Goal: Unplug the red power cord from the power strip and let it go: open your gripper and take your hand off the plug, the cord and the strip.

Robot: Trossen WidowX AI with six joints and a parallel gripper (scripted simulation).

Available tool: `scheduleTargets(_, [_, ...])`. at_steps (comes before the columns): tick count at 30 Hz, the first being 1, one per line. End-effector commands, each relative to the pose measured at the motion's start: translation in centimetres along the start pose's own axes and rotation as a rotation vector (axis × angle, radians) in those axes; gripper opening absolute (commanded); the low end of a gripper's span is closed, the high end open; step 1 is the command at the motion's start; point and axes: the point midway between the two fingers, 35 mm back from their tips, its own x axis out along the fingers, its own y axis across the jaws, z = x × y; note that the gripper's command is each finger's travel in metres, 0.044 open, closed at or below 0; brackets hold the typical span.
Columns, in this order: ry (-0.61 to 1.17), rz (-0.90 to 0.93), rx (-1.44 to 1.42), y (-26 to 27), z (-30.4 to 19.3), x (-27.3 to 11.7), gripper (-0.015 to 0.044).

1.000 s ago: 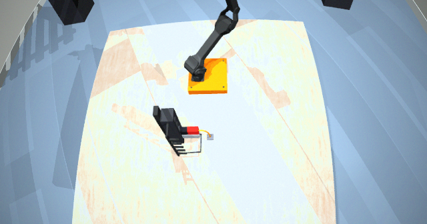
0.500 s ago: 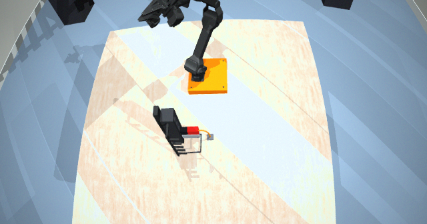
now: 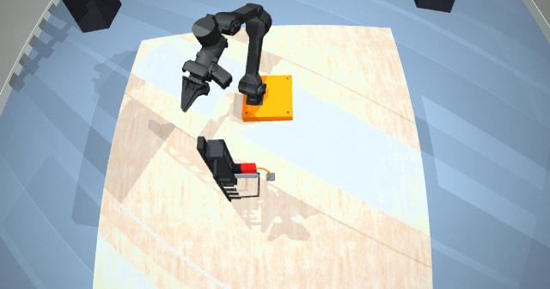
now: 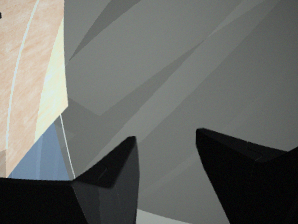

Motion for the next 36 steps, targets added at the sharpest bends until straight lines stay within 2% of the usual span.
scheduleTargets(1, [-0.085, 0.099, 0.047, 2.6, 2.5, 2.5, 0.016])
scheduleTargets(8, [-0.233, 0.326, 0.111, 8.2, 8.2, 6.1, 0.016])
scheduleTargets(15, [-0.37, 0.62, 0.123, 15.2, 15.1, 8.0, 0.016])
scheduleTargets(20, [-0.458, 0.901, 0.064, 21.7, 20.7, 7.5, 0.016])
scheduleTargets(25, [-0.5, 1.173, -0.029, 27.7, 24.8, 5.2, 0.016])
scheduleTargets(36, [-0.502, 1.208, -0.044, 28.5, 24.8, 5.1, 0.016])
